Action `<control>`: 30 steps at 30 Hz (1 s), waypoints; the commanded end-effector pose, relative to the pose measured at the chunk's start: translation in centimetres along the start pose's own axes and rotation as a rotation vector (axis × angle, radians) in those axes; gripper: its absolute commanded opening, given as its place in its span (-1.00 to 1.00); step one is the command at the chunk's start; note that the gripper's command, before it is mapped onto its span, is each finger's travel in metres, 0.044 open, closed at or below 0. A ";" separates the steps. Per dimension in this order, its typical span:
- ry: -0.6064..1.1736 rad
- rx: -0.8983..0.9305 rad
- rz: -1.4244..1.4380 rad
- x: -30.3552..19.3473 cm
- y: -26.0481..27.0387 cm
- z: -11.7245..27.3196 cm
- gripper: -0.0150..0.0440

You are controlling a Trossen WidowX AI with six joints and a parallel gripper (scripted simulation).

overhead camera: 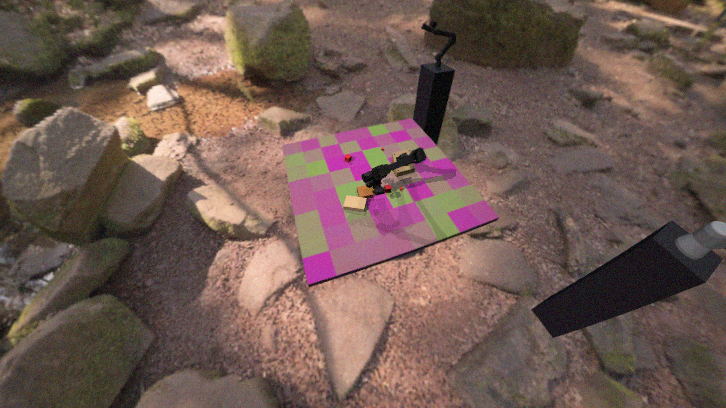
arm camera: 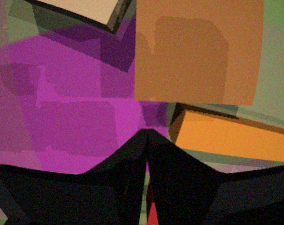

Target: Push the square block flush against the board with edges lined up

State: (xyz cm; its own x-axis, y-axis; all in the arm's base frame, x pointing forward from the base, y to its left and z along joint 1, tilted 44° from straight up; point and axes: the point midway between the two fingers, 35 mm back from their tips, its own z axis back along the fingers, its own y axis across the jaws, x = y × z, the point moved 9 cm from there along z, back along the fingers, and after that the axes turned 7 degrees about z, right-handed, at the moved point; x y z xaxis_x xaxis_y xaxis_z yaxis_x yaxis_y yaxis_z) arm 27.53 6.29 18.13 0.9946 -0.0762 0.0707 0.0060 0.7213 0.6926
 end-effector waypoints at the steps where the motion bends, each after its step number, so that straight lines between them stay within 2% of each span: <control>1: 0.027 -0.003 -0.017 -0.6 -0.1 -3.7 -0.49; 30: 0.026 -0.003 -0.016 1.7 -0.2 -3.8 -0.49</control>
State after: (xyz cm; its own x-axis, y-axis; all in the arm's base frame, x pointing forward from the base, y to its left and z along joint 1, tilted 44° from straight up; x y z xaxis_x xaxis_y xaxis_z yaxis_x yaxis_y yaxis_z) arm 29.07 8.76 15.26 0.9969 -0.0709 0.0343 0.0275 0.7216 0.6918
